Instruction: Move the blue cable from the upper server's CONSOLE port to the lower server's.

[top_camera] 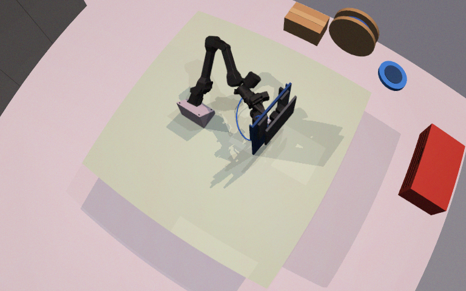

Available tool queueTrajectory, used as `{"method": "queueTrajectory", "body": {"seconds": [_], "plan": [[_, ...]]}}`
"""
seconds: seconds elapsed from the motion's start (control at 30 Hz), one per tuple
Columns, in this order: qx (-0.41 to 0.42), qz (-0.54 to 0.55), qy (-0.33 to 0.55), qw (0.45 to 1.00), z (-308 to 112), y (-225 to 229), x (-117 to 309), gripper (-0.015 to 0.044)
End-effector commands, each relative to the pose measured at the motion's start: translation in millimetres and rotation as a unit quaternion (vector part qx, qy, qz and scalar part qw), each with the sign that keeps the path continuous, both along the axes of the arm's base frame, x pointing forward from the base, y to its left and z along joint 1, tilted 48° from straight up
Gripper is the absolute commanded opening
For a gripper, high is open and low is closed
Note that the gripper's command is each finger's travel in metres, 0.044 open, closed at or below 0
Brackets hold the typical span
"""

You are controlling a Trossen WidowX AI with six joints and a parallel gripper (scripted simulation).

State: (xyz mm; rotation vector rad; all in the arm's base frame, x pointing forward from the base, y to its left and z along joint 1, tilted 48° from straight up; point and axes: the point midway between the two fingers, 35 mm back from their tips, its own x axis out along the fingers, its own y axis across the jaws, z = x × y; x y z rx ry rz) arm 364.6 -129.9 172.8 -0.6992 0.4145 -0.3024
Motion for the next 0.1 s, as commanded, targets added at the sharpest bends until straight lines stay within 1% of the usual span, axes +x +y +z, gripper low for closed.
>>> {"method": "queueTrajectory", "body": {"seconds": [0.0,0.07], "plan": [[-0.002,0.004,0.001,1.000,0.2,0.8,-3.4,0.0440],[-0.002,0.004,0.001,1.000,0.3,0.6,-4.5,0.0440]]}}
